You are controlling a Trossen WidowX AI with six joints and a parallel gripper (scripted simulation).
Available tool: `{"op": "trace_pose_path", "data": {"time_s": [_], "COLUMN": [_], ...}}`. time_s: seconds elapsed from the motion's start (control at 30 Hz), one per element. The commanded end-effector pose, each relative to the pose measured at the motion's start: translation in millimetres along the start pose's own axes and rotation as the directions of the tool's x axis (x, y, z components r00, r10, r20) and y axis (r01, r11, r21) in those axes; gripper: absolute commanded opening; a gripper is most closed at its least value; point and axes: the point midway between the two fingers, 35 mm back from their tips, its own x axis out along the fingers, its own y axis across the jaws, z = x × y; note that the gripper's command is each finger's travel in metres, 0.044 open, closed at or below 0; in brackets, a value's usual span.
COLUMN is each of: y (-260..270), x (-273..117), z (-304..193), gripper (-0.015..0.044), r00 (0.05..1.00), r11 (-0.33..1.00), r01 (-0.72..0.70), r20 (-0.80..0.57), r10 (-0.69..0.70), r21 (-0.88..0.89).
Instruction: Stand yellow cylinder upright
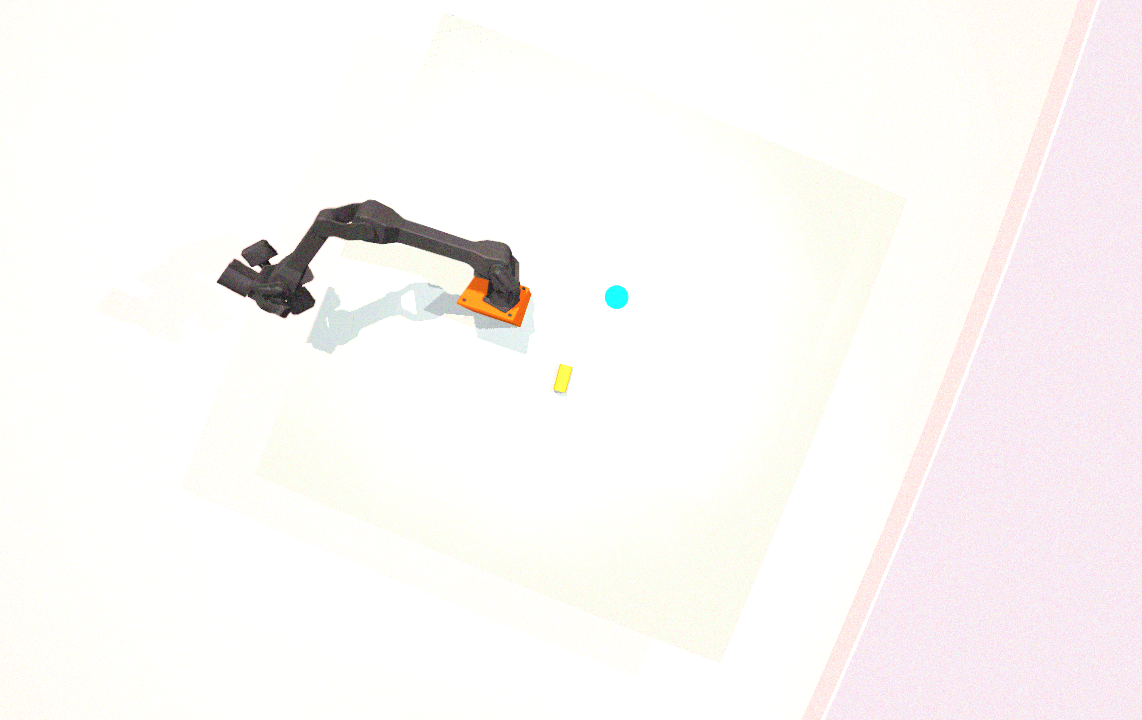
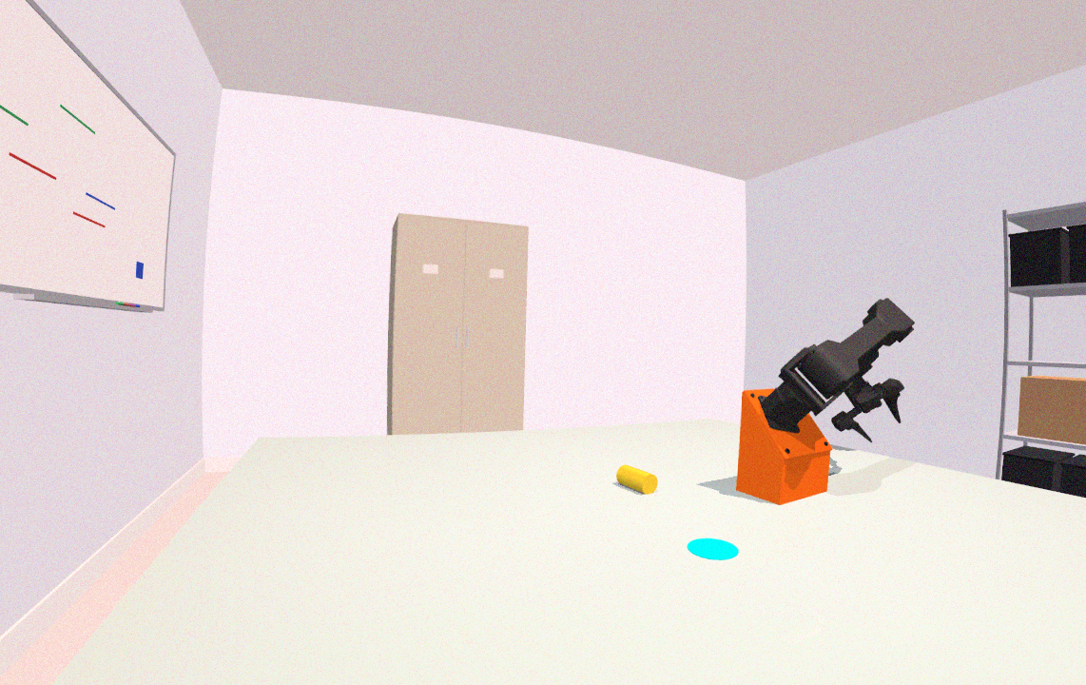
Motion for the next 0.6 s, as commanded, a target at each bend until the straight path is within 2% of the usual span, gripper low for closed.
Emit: {"op": "trace_pose_path", "data": {"time_s": [0.0, 0.1, 0.33, 0.57], "y": [-0.4, -7.1, -39.1, -86.6], "x": [-2.4, -36.2, -143.4, -251.0], "z": [-1.4, -20.0, -57.4, -64.4], "gripper": [0.0374, 0.0309, 0.0309, 0.0309], "r00": [1.000, 0.994, 0.920, 0.793], "r11": [1.000, 0.993, 0.896, 0.689], "r01": [0.000, -0.005, -0.111, -0.315], "r20": [-0.007, -0.110, -0.385, -0.580], "r10": [0.000, -0.008, -0.071, -0.187], "r21": [-0.008, -0.117, -0.429, -0.652]}}
